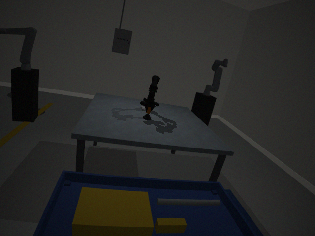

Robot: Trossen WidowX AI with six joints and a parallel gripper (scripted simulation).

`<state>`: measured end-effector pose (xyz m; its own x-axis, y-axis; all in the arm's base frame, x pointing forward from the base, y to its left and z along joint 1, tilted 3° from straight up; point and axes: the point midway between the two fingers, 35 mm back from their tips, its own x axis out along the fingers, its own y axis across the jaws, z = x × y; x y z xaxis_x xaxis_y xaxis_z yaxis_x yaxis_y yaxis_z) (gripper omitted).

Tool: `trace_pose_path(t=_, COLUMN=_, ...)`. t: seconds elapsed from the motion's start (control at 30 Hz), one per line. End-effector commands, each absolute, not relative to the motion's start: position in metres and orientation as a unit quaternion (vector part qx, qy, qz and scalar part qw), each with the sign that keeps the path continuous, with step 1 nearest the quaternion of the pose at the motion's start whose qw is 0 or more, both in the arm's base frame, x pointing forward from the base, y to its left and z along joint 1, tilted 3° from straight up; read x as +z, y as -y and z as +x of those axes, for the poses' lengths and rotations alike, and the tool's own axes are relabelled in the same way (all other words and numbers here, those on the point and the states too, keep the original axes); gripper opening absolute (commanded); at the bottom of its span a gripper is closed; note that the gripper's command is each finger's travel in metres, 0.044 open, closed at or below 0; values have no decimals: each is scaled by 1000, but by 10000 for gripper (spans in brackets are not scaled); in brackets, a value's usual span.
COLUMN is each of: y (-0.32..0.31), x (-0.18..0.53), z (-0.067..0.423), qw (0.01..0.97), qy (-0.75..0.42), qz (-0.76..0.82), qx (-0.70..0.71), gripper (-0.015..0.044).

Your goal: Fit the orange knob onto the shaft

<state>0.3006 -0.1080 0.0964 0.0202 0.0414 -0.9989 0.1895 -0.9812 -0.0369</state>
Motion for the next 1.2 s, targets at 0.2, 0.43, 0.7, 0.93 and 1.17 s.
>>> trace_pose_path(t=0.2, y=109, x=97, z=303, qw=-20, qy=-8, qz=716, qx=-698, gripper=0)
trace_pose_path(t=0.43, y=108, x=95, z=301, qw=-20, qy=-8, qz=716, qx=-698, gripper=0)
trace_pose_path(t=0.7, y=108, x=94, z=301, qw=-20, qy=-8, qz=716, qx=-698, gripper=0)
trace_pose_path(t=0.93, y=108, x=94, z=301, qw=-20, qy=-8, qz=716, qx=-698, gripper=0)
trace_pose_path(t=1.17, y=108, x=93, z=301, qw=-20, qy=-8, qz=716, qx=-698, gripper=0)
